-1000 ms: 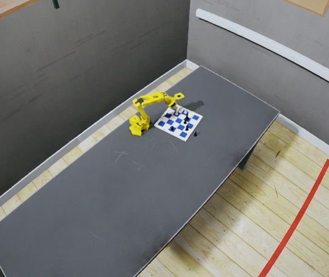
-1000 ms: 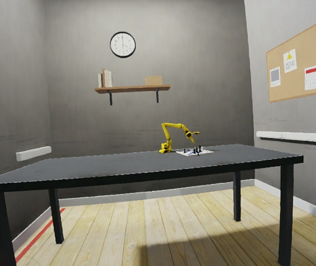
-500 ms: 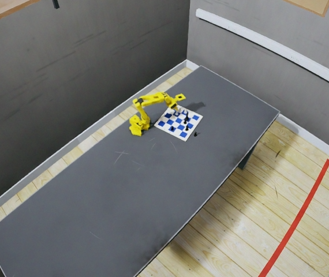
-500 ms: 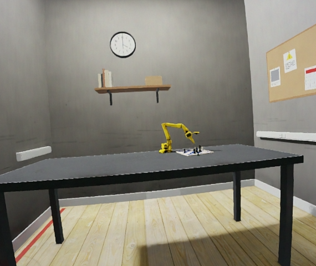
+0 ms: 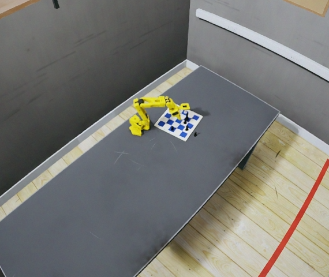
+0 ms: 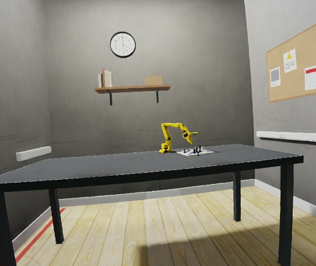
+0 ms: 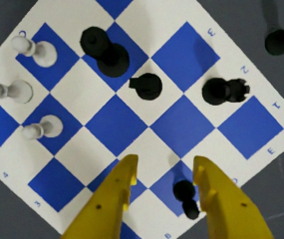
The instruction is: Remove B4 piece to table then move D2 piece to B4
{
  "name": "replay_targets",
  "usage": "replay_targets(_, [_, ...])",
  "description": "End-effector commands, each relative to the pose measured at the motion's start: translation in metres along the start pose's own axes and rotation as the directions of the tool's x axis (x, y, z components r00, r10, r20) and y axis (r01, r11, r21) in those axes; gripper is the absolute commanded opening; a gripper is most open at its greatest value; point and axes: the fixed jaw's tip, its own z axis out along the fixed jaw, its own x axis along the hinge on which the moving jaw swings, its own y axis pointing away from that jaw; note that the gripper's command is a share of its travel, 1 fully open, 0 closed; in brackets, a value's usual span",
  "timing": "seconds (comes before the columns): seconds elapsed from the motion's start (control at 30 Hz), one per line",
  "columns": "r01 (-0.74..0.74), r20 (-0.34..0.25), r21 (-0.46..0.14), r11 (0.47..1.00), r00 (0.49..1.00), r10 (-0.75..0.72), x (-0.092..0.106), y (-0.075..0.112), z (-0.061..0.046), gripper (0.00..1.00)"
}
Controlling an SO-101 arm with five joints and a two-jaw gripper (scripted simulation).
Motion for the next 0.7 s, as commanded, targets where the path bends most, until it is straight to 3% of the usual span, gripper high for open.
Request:
replay_targets(0.0, [-0.133,0.011,0.069,0.989,0.991,0.133,-0.003,-0.035,-0.007,0.17])
replay_targets(0.17, [-0.316,0.006,0.167,0.934,0.948,0.320,0.009,-0.083,-0.016,0.20])
replay_targets(0.23, [-0.316,0.006,0.167,0.934,0.948,0.320,0.009,-0.083,-0.016,0.20])
replay_targets(0.3, [-0.391,0.010,0.207,0.897,0.918,0.397,0.017,-0.102,-0.021,0.21])
replay_targets(0.47, [-0.567,0.035,0.301,0.767,0.810,0.586,0.044,-0.146,-0.039,0.24])
replay_targets(0.67, [-0.736,0.091,0.391,0.553,0.629,0.772,0.088,-0.185,-0.065,0.28])
